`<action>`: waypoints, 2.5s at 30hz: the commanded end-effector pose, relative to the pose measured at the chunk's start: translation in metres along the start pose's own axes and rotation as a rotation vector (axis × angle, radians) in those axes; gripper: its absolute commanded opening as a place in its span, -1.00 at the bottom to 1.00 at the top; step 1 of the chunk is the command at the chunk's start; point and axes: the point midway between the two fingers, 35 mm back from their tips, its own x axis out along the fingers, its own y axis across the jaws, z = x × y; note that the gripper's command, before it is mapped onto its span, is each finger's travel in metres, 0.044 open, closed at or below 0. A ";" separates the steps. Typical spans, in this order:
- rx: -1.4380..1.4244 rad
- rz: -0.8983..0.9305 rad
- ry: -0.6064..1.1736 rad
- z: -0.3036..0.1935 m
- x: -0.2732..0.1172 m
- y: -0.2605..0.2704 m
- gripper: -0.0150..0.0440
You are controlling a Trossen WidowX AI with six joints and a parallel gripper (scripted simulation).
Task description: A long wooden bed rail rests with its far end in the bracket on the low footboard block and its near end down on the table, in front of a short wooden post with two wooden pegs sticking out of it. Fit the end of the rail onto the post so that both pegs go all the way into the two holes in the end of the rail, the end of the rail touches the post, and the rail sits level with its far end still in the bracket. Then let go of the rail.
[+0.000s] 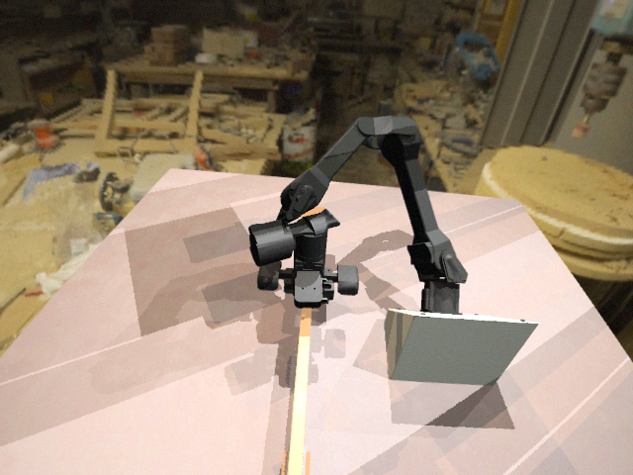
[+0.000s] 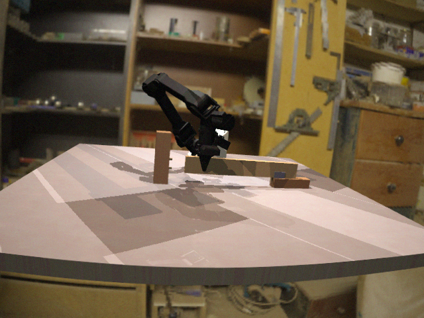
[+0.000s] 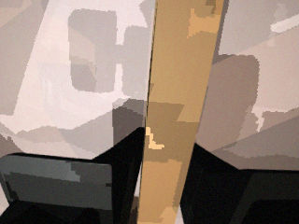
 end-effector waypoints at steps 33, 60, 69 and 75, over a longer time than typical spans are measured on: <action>-0.001 -0.001 -0.004 -0.006 -0.001 0.000 -0.49; -0.001 -0.001 -0.004 -0.014 0.000 0.000 -0.49; -0.001 -0.001 -0.004 -0.017 -0.001 0.000 -0.49; -0.001 -0.001 -0.003 -0.019 -0.001 0.000 -0.49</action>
